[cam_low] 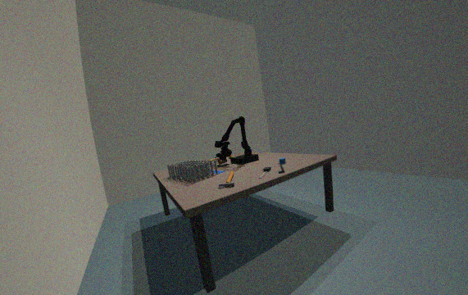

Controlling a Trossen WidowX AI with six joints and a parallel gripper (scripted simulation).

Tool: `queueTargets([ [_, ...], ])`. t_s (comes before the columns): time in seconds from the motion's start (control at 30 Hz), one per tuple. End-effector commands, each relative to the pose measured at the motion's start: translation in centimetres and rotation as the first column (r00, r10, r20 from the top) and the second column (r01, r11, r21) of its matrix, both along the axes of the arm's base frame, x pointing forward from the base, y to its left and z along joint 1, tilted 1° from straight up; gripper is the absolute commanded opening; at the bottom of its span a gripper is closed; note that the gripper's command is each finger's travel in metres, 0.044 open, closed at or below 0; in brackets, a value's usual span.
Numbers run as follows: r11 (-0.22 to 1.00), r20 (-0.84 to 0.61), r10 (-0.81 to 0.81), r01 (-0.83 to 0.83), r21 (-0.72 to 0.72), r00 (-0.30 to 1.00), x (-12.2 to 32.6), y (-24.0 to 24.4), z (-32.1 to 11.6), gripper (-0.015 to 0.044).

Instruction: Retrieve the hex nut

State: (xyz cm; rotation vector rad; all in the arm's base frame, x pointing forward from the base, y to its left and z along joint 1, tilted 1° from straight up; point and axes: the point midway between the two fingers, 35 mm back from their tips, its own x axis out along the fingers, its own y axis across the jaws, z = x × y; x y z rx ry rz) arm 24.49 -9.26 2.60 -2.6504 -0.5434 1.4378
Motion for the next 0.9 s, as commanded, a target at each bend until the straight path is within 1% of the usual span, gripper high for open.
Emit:
queueTargets([
  [0.0, 1.0, 0.006, 0.004, -0.004, 0.004, 1.0, -1.7, -0.2, 0.3, 0.0],
  [0.23, 1.0, 0.006, 0.005, -0.005, 0.004, 1.0, -1.7, -0.4, 1.6, 0.0],
  [0.53, 1.0, 0.007, 0.005, -0.005, 0.003, 1.0, -1.0, -0.8, 6.4, 0.0],
  [0.87, 1.0, 0.008, 0.002, -0.002, 0.003, 1.0, -1.2, -0.3, 12.1, 0.0],
])
